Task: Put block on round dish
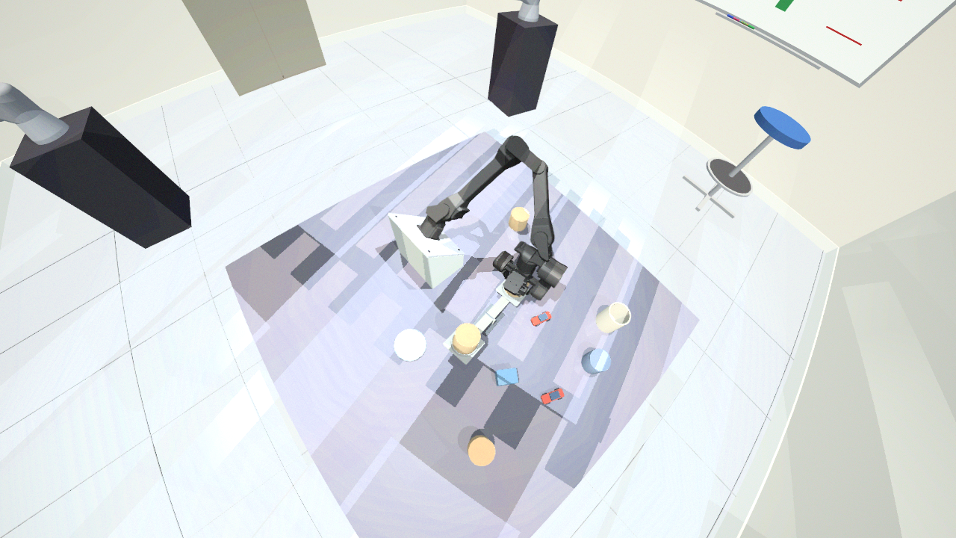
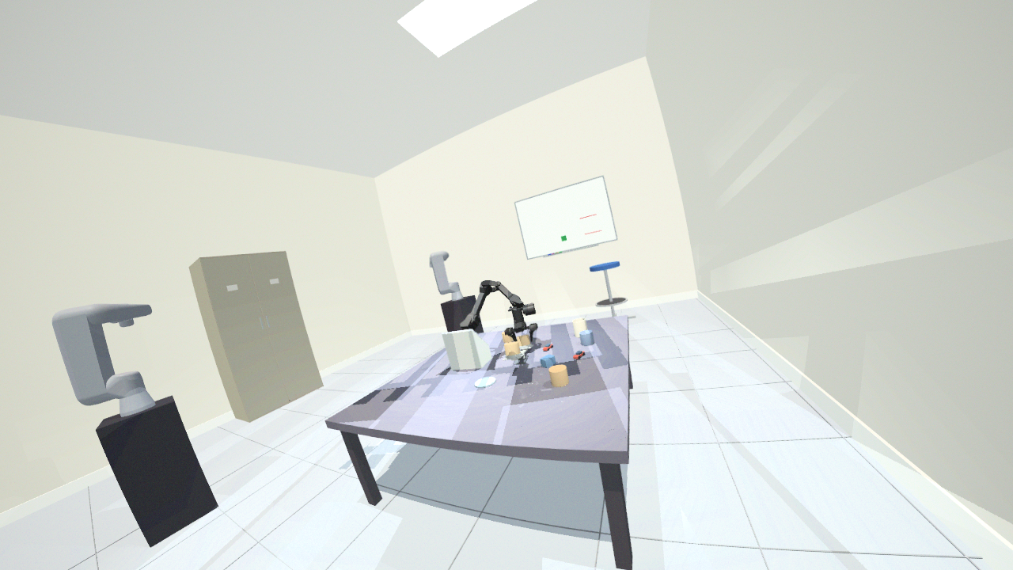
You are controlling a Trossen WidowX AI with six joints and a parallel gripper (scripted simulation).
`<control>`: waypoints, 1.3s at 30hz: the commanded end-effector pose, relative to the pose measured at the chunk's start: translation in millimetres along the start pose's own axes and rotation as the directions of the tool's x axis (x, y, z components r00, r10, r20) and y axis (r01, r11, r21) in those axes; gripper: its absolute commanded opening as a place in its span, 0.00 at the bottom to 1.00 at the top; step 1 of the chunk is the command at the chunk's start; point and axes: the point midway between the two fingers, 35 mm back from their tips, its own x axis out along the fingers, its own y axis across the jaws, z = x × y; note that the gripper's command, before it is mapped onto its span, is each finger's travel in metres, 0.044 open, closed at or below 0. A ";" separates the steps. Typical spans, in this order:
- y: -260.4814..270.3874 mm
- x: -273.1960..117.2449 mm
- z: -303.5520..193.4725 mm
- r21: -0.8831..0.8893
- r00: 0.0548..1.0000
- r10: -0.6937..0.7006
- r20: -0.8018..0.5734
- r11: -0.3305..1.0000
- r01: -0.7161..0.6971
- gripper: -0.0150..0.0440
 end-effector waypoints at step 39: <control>4.2 -24.4 4.4 0.008 1.000 -0.005 0.013 1.000 0.005 0.25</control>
